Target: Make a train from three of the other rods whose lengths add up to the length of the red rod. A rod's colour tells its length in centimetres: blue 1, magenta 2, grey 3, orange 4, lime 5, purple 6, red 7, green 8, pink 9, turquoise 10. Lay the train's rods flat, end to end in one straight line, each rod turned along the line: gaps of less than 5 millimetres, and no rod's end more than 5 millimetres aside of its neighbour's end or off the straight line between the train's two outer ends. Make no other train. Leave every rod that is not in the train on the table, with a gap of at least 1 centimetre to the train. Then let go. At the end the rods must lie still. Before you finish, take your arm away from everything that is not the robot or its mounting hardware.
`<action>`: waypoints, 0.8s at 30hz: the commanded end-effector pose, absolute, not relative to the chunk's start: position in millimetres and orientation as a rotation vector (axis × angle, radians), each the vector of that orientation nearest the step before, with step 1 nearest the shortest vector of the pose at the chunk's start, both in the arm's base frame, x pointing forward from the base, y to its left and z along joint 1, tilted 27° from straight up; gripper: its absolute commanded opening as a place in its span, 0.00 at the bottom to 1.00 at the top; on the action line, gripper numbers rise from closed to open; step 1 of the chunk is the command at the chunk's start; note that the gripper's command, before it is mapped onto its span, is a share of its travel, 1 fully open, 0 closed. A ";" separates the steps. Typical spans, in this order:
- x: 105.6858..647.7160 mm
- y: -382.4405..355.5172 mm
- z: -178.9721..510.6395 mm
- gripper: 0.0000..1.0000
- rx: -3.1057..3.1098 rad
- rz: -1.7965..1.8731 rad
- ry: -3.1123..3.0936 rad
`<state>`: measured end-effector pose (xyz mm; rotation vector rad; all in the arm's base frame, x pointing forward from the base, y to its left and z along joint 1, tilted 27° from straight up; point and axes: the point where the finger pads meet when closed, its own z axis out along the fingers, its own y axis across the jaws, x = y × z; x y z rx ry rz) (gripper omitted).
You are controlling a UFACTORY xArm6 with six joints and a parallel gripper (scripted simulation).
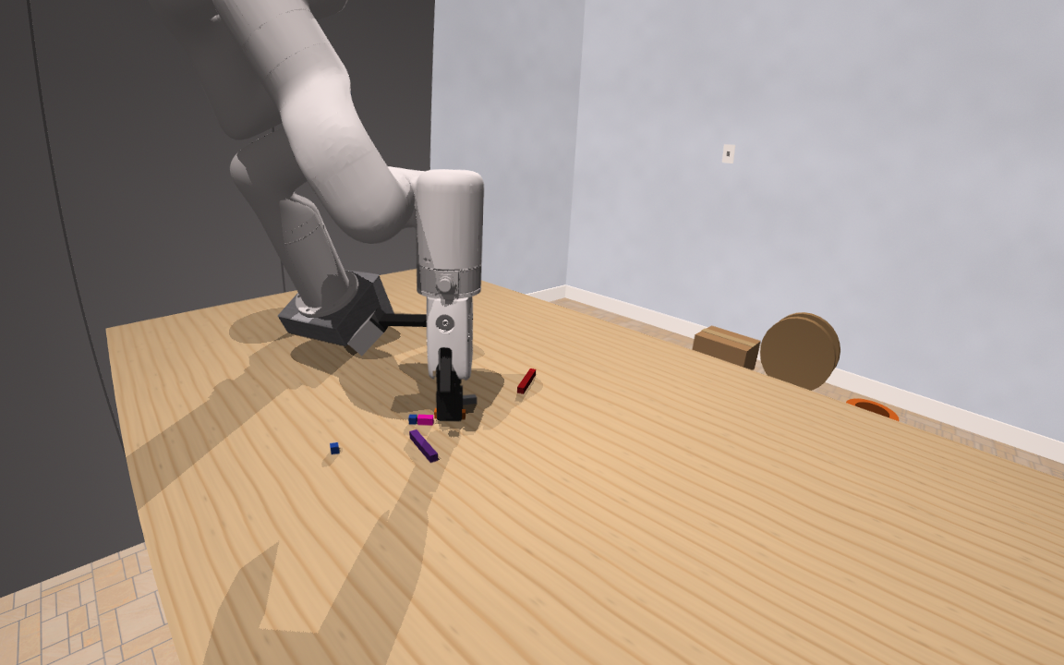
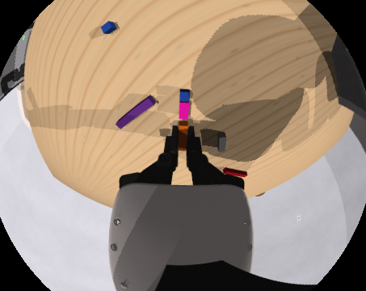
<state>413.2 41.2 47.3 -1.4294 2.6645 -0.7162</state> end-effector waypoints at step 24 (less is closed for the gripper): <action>416.5 38.2 39.8 0.04 -1.428 -0.716 2.662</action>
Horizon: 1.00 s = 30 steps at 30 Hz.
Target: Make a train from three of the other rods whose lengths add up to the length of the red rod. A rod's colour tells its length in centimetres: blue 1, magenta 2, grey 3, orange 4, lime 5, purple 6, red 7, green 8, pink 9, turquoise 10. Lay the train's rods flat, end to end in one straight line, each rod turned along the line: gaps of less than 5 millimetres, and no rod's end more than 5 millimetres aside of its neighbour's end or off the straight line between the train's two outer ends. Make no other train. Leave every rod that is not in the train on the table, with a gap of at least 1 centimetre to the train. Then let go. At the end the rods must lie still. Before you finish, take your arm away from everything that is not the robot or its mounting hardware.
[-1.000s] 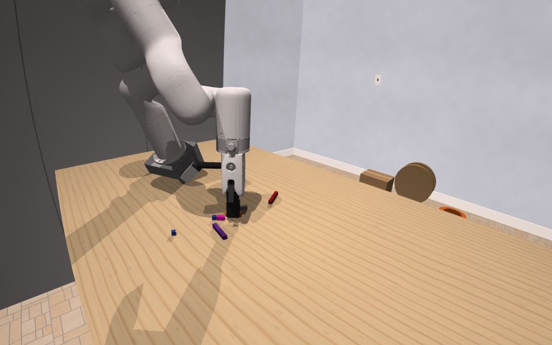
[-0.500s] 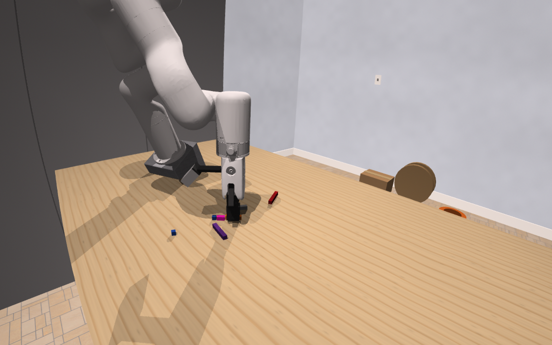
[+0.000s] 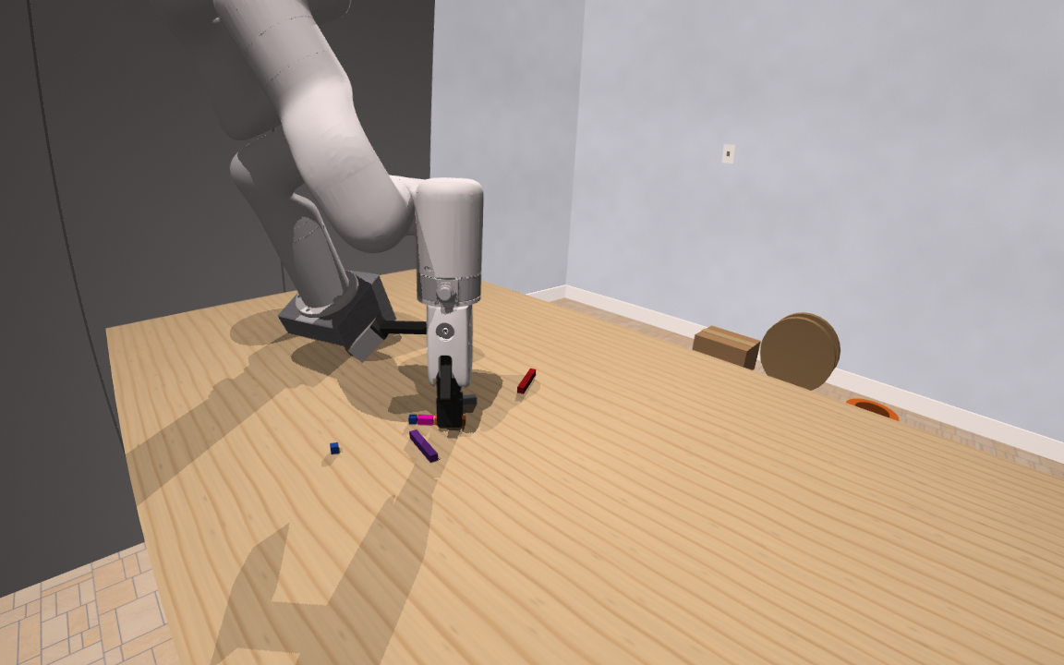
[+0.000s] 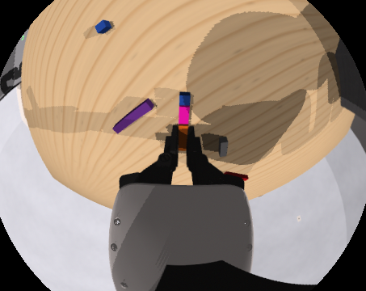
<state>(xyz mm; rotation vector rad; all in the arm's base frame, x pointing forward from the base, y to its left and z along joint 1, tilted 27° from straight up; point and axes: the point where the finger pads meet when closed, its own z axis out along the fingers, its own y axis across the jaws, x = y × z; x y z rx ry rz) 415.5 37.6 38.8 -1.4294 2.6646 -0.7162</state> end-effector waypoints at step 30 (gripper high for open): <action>416.5 38.2 39.8 0.12 -1.428 -0.716 2.662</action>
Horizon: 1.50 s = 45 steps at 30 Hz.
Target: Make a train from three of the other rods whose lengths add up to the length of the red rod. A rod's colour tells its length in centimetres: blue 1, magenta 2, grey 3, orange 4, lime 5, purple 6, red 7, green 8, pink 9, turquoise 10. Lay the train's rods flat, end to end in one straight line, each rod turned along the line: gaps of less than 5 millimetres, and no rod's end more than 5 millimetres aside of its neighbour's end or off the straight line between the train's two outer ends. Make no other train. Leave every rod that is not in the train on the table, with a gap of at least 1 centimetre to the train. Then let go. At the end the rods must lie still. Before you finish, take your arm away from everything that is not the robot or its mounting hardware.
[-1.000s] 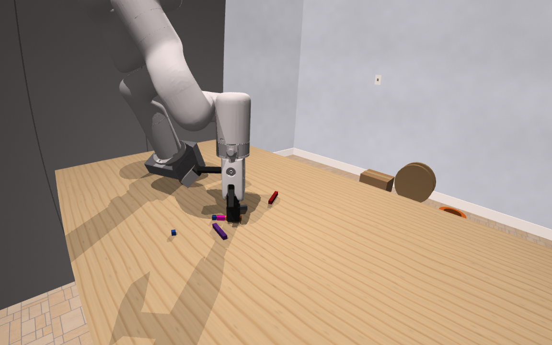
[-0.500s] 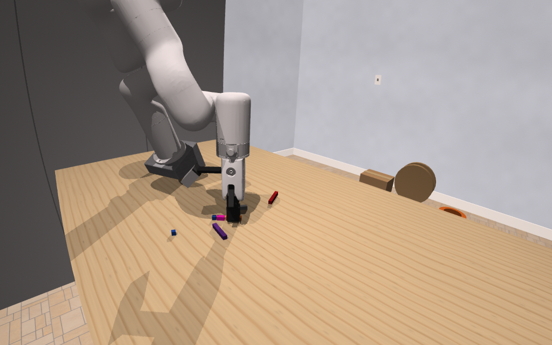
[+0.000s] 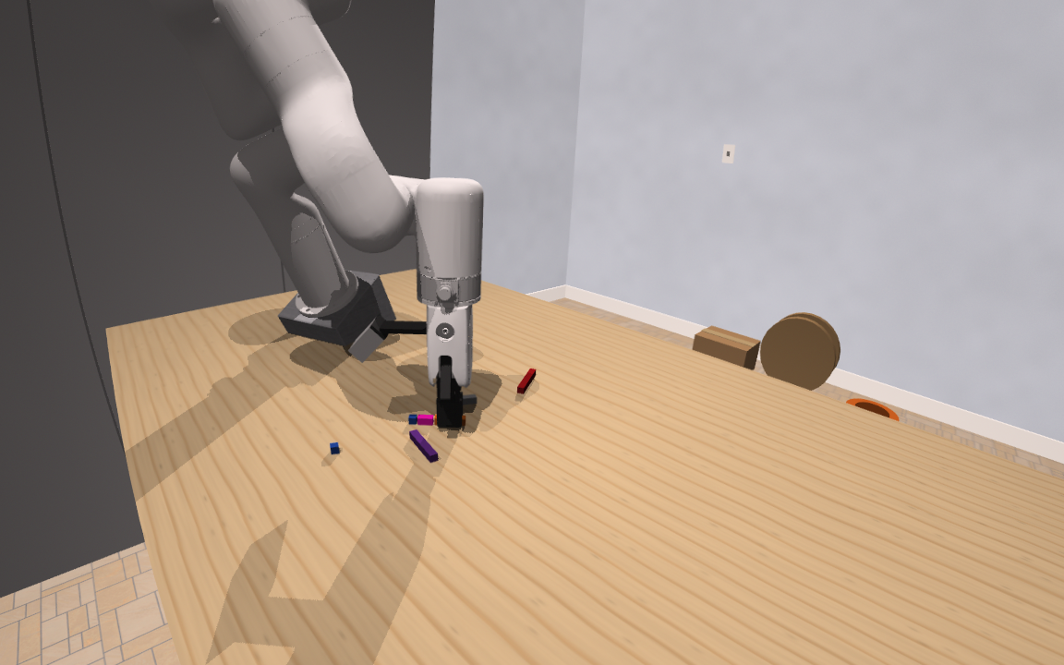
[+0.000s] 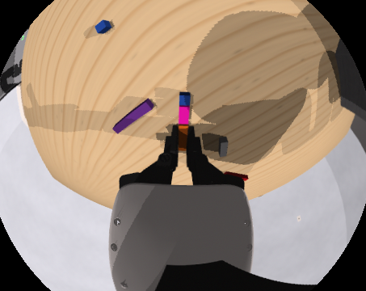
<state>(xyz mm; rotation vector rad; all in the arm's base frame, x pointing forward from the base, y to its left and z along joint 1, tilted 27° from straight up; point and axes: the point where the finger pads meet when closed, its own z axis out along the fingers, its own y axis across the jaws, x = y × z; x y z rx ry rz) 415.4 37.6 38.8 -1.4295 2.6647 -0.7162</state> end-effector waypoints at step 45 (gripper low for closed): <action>397.4 67.8 109.6 0.24 -1.428 -0.716 2.662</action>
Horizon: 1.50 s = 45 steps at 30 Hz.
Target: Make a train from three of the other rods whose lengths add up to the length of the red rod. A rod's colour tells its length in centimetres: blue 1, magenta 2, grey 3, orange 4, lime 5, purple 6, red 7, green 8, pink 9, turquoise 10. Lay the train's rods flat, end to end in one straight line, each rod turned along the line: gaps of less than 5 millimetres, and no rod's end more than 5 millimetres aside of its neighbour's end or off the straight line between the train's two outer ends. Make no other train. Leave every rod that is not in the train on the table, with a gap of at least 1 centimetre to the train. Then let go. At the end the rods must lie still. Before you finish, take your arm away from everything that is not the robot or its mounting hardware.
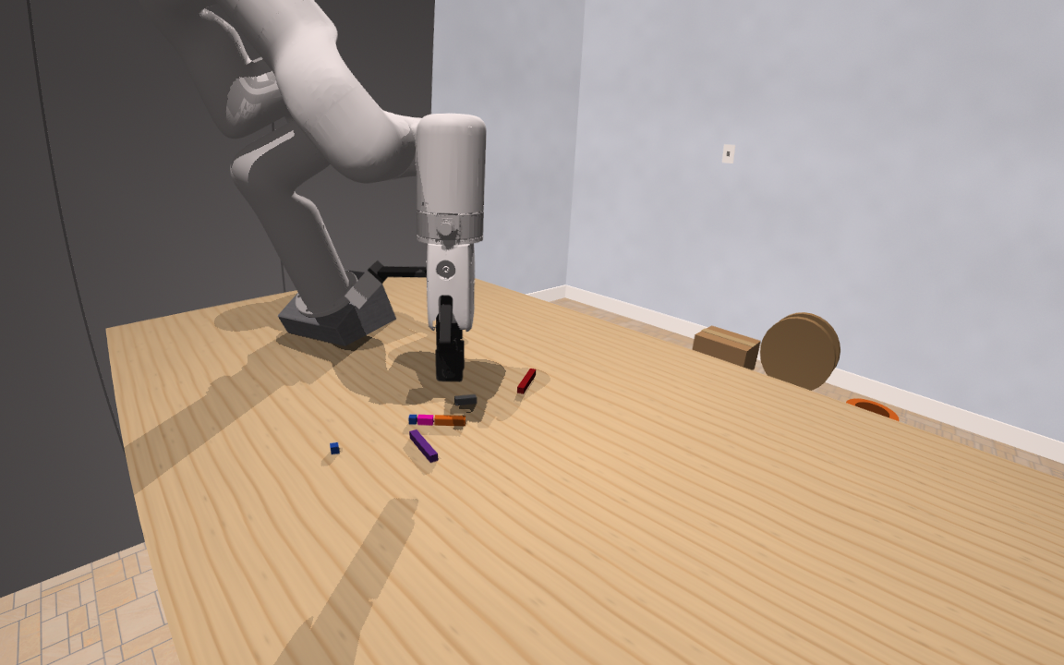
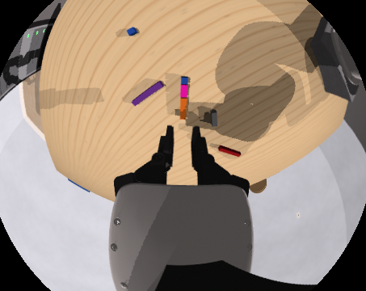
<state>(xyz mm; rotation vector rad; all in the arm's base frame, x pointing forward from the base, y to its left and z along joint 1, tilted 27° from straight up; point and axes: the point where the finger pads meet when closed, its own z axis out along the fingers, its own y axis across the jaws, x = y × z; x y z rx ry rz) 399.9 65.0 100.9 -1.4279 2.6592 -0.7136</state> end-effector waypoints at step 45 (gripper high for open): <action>383.8 88.9 159.5 1.00 -1.428 -0.716 2.662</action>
